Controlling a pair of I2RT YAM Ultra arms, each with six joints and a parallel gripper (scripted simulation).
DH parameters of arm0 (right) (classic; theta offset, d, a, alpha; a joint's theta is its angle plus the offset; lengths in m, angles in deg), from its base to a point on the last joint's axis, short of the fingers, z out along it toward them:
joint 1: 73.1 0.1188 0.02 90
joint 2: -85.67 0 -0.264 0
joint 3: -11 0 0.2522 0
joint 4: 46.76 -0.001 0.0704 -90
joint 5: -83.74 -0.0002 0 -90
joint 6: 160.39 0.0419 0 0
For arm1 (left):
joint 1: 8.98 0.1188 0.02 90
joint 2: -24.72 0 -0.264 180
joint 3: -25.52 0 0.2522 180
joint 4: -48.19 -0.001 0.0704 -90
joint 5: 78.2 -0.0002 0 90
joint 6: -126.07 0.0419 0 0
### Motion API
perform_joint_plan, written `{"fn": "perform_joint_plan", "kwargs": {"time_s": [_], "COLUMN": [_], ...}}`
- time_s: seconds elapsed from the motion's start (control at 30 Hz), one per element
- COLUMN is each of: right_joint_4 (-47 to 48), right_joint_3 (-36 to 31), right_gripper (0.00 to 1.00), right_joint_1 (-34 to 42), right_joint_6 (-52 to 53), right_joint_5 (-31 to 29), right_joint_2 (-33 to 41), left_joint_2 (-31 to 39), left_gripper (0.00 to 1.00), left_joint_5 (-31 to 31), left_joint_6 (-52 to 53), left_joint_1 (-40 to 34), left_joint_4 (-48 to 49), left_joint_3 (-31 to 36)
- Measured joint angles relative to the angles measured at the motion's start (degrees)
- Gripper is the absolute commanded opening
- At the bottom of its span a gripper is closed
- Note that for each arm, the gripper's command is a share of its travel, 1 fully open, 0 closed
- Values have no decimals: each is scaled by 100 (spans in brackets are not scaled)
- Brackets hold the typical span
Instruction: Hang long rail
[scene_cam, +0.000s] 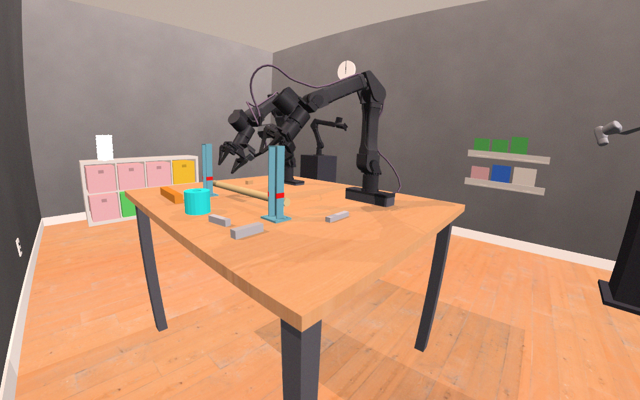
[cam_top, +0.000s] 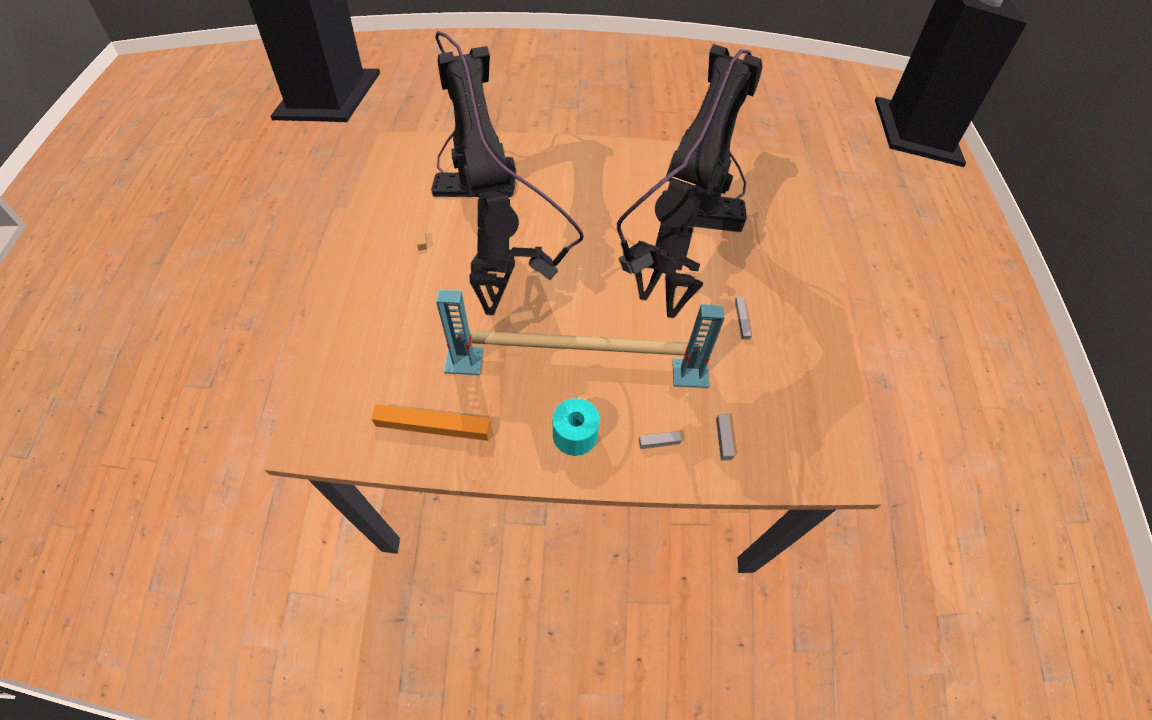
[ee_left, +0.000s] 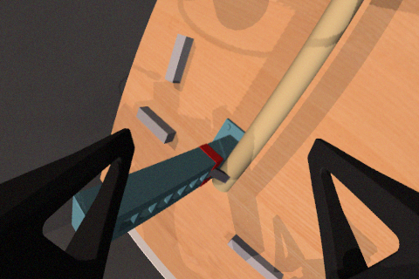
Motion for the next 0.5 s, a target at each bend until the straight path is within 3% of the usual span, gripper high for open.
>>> {"fn": "perform_joint_plan", "kwargs": {"time_s": [0.5], "right_joint_4": [0], "right_joint_3": [0], "right_gripper": [72], "right_joint_1": [0], "right_joint_6": [0], "right_joint_5": [0], "right_joint_2": [0], "left_joint_2": [284], "left_gripper": [100], "left_joint_5": [-535], "left_joint_6": [-2822], "left_joint_1": [756], "left_joint_4": [-708], "left_joint_3": [-789]}}
